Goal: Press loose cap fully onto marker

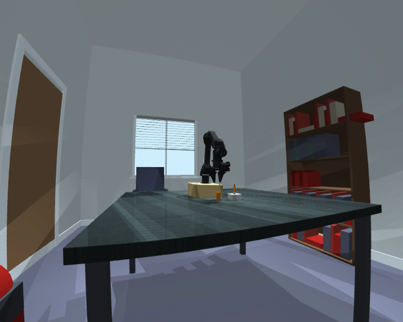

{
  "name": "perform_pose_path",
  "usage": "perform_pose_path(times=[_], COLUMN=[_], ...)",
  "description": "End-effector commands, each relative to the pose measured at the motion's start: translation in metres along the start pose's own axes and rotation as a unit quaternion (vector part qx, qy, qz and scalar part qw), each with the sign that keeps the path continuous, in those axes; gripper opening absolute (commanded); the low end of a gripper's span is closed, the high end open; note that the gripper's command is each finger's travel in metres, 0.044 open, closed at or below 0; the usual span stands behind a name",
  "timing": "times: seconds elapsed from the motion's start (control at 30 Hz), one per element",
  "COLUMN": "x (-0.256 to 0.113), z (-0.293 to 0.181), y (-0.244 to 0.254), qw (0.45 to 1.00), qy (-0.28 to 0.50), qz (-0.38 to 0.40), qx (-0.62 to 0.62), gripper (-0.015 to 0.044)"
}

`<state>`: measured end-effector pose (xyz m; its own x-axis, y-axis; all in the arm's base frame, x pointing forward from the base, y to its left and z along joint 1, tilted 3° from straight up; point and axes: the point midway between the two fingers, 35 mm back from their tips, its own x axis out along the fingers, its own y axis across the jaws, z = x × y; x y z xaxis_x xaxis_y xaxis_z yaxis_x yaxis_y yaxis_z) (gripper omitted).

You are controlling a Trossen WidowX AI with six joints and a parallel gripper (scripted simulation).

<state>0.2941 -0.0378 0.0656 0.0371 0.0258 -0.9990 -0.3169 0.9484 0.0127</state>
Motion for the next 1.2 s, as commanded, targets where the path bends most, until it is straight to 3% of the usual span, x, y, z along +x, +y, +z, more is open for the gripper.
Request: perform_pose_path(times=[0.0,1.17], x=[0.020,0.083], z=[0.003,0.005], y=[0.002,0.004], qw=[1.000,1.000], qy=[-0.005,-0.005], qz=[0.004,0.005], qx=[-0.005,-0.005], gripper=[0.0238,0.0238])
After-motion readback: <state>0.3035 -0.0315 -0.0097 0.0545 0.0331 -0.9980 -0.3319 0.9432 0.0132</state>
